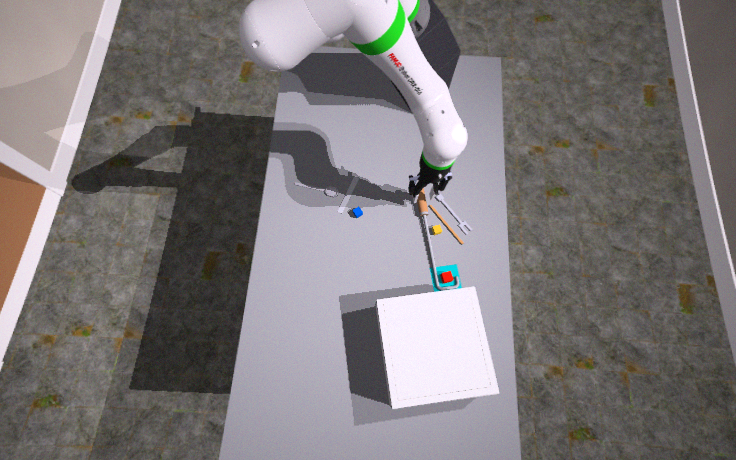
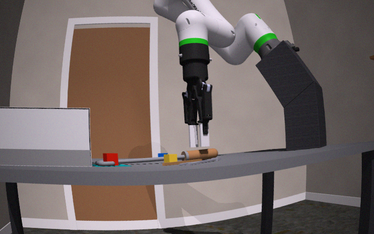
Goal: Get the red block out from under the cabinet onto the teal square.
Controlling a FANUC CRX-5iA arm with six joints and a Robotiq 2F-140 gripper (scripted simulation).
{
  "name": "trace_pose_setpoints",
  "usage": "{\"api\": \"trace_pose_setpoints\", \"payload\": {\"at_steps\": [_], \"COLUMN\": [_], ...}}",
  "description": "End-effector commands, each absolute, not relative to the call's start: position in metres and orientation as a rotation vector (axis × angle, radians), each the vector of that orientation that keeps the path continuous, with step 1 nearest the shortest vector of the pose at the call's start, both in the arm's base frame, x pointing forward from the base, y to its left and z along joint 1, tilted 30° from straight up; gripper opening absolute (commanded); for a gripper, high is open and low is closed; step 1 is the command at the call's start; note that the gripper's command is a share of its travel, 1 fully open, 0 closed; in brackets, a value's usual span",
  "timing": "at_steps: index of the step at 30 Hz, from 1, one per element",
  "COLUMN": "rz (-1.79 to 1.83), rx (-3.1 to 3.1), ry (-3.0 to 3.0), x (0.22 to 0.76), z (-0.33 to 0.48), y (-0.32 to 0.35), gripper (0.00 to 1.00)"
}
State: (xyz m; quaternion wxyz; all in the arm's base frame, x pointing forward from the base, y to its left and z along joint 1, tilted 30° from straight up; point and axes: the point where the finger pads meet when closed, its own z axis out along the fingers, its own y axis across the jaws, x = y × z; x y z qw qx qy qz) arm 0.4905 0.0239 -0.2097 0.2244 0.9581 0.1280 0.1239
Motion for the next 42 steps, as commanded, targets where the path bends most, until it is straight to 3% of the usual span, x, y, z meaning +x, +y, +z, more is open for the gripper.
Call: {"api": "trace_pose_setpoints", "payload": {"at_steps": [1,42], "rz": [0.338,0.338], "rx": [2.643,2.643], "ry": [0.353,0.353], "x": [0.487,0.452], "z": [-0.198,-0.096], "y": [0.029,0.076], "gripper": [0.34,0.34]}}
